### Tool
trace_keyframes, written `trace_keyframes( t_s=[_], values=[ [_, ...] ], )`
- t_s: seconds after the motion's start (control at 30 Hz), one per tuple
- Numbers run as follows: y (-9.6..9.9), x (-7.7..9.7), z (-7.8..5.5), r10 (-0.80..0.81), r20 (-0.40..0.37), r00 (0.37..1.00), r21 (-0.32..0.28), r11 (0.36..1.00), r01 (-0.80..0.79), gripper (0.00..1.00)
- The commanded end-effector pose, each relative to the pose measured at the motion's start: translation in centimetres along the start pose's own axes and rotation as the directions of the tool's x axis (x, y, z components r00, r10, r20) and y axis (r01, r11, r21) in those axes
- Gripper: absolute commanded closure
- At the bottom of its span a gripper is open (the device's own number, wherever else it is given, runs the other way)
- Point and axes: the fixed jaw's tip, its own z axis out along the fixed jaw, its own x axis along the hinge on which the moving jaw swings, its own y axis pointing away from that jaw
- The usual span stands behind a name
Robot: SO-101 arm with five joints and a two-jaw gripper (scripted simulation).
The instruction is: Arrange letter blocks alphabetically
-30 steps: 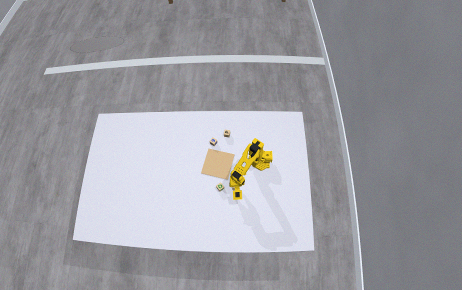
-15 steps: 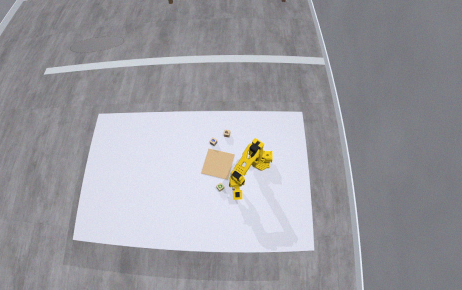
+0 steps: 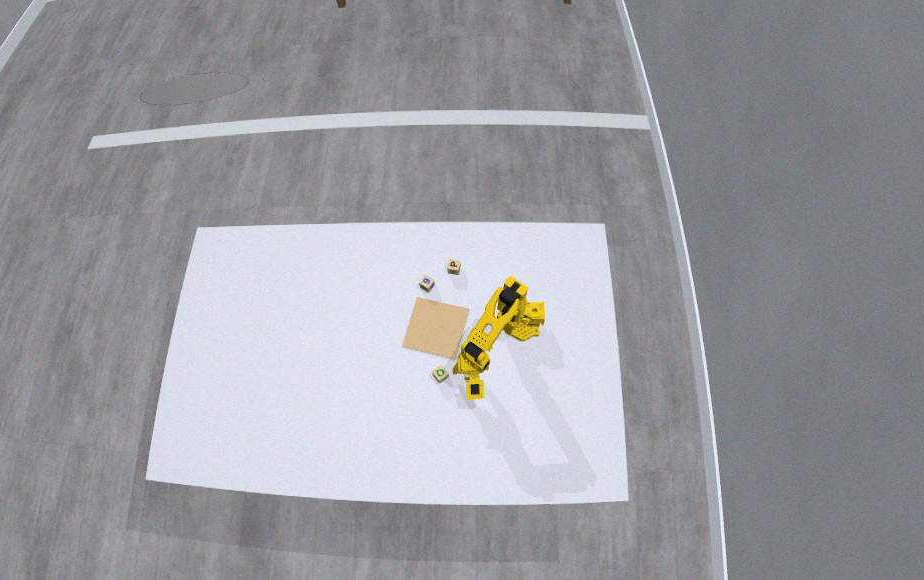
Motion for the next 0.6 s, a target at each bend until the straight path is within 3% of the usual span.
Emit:
trace_keyframes(
  t_s=[0.0,0.33,0.57],
  values=[
    [-1.0,-1.4,-1.4,-0.003,0.088,0.996,0.069,0.998,-0.003,0.65],
    [-1.0,-1.4,-1.5,-0.003,0.088,0.996,0.069,0.998,-0.003,0.64],
    [-1.0,-1.5,-3.0,-0.003,0.088,0.996,0.069,0.998,-0.003,0.64]
  ],
)
